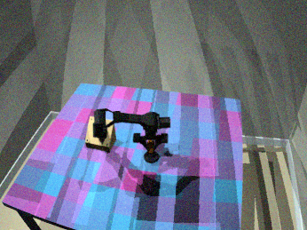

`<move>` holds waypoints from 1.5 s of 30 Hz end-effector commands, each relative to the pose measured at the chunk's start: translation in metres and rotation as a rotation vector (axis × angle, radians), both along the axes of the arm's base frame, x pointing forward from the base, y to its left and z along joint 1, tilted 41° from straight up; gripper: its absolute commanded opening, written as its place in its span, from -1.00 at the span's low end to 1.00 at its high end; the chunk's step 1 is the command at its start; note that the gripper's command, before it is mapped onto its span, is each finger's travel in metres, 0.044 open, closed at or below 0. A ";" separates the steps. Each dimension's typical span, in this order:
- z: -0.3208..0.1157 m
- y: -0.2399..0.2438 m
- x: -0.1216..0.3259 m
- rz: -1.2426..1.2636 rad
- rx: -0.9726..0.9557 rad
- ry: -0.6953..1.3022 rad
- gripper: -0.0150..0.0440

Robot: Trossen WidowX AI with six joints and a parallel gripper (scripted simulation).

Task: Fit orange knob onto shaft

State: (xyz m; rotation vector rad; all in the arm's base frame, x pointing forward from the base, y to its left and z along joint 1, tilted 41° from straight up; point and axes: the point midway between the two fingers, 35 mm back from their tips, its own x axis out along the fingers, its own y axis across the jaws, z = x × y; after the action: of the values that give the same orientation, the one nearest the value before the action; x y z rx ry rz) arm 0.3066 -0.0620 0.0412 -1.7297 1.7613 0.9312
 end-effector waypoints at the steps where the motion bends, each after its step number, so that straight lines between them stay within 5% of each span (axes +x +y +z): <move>1: 0.002 0.002 0.000 0.002 0.002 -0.008 -0.49; 45: 0.000 0.001 0.001 0.160 0.016 0.128 -0.49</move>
State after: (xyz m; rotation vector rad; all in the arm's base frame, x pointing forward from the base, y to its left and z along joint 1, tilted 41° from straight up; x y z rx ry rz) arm 0.3072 -0.0607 0.0422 -1.8557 1.7121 1.1380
